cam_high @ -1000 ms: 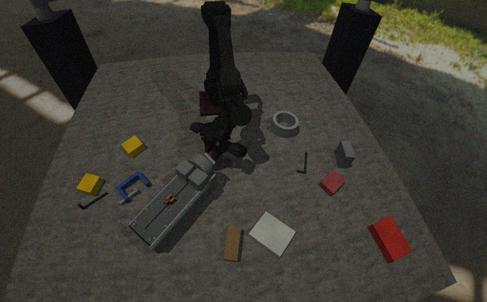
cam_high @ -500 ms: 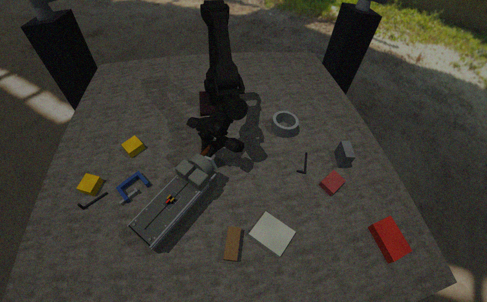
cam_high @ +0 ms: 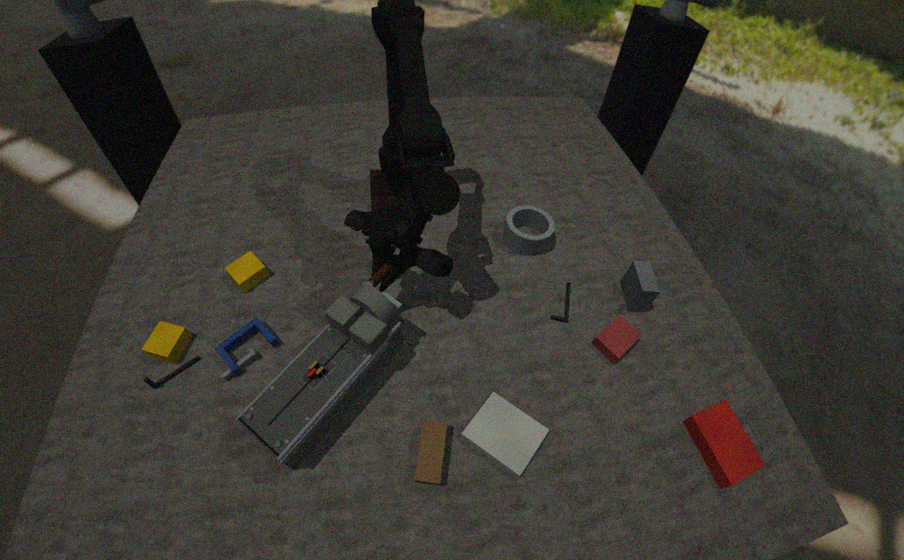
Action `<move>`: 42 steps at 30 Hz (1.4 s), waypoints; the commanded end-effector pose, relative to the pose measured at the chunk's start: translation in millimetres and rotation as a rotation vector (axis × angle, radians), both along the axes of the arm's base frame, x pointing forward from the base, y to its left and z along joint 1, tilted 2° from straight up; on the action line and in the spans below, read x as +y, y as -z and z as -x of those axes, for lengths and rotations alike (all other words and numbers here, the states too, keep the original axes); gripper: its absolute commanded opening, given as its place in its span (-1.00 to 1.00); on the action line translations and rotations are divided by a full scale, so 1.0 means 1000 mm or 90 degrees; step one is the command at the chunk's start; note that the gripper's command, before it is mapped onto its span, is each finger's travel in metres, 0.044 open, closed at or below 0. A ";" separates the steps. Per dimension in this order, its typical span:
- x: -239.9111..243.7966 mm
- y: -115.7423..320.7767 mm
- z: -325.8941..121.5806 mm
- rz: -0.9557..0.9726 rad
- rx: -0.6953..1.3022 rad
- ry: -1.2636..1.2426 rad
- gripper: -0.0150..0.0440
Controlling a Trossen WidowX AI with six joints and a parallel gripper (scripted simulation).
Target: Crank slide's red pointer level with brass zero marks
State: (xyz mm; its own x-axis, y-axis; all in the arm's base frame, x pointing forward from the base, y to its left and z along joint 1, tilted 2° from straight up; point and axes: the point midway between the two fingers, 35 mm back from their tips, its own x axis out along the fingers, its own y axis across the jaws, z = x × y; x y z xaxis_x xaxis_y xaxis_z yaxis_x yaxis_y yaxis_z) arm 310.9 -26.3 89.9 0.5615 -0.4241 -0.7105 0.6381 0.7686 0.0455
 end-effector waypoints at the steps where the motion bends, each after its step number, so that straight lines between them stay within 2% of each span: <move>1: 0.001 -0.010 0.000 0.003 -0.008 0.001 -0.49; 42: 0.012 -0.027 -0.010 0.003 -0.008 0.001 -0.49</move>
State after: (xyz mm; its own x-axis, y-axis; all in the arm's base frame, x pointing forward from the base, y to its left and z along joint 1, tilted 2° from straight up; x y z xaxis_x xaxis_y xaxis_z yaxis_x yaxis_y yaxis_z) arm 316.7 -19.0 110.5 0.5563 -0.4325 -0.7096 0.6446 0.7634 0.0401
